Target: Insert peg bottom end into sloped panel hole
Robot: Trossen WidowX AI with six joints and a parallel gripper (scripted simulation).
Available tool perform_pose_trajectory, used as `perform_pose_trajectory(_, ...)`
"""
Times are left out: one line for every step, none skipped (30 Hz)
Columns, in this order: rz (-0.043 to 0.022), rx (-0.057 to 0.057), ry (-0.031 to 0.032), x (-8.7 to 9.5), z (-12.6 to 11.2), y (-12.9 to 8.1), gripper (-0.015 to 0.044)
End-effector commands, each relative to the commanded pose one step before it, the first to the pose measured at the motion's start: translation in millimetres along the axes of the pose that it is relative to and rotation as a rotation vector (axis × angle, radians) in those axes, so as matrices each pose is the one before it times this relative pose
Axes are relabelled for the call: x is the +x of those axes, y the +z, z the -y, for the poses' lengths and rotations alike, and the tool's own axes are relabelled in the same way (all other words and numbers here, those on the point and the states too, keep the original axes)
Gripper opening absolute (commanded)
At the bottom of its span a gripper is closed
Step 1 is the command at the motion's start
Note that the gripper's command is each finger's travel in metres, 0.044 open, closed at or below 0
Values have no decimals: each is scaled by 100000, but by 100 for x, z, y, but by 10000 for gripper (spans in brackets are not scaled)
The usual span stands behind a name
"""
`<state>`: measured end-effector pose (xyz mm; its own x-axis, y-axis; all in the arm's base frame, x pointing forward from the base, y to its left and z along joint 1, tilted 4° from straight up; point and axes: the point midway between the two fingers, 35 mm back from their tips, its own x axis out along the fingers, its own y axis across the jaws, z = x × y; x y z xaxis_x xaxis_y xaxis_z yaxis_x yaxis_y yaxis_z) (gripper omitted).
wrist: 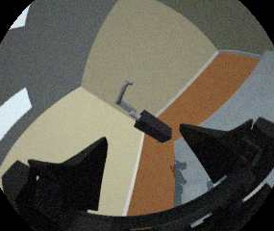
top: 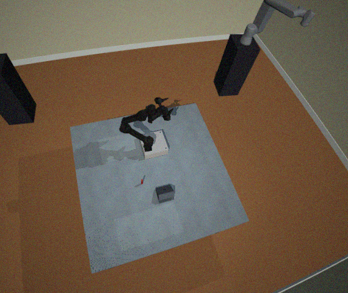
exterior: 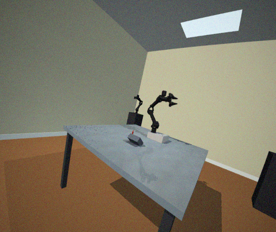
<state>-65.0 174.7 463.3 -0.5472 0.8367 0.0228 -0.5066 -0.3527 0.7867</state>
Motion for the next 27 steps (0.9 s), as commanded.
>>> perform_pose_trajectory(5194,-880,-8608,531,2400,1673,440)
perform_pose_trajectory(1143,-285,-2014,133,544,363,440)
perform_pose_trajectory(1118,-282,-2026,133,549,358,440)
perform_pose_trajectory(1093,-278,-2038,132,553,353,440)
perform_pose_trajectory(1067,-275,-2050,132,557,348,440)
perform_pose_trajectory(1041,-272,-2061,132,561,342,440)
perform_pose_trajectory(1015,-268,-2072,132,565,337,440)
perform_pose_trajectory(988,-264,-2082,132,569,331,440)
perform_pose_trajectory(961,-261,-2092,132,572,325,440)
perform_pose_trajectory(933,-257,-2102,132,576,320,440)
perform_pose_trajectory(855,-365,-1962,122,558,291,440)
perform_pose_trajectory(829,-360,-1969,122,562,285,440)
perform_pose_trajectory(803,-355,-1977,122,566,279,440)
perform_pose_trajectory(776,-350,-1984,121,569,273,440)
perform_pose_trajectory(749,-345,-1991,121,573,267,440)
perform_pose_trajectory(722,-339,-1997,121,576,261,440)
perform_pose_trajectory(694,-334,-2003,121,580,255,440)
perform_pose_trajectory(667,-329,-2008,121,583,249,440)
perform_pose_trajectory(639,-323,-2013,121,586,243,440)
perform_pose_trajectory(610,-317,-2018,121,590,236,440)
perform_pose_trajectory(534,-273,-2065,137,611,230,440)
perform_pose_trajectory(505,-268,-2070,138,615,224,440)
perform_pose_trajectory(475,-262,-2073,138,618,217,440)
perform_pose_trajectory(444,-256,-2075,138,621,210,440)
perform_pose_trajectory(414,-250,-2076,138,623,203,440)
perform_pose_trajectory(383,-244,-2077,138,626,196,440)
perform_pose_trajectory(352,-238,-2077,139,629,188,440)
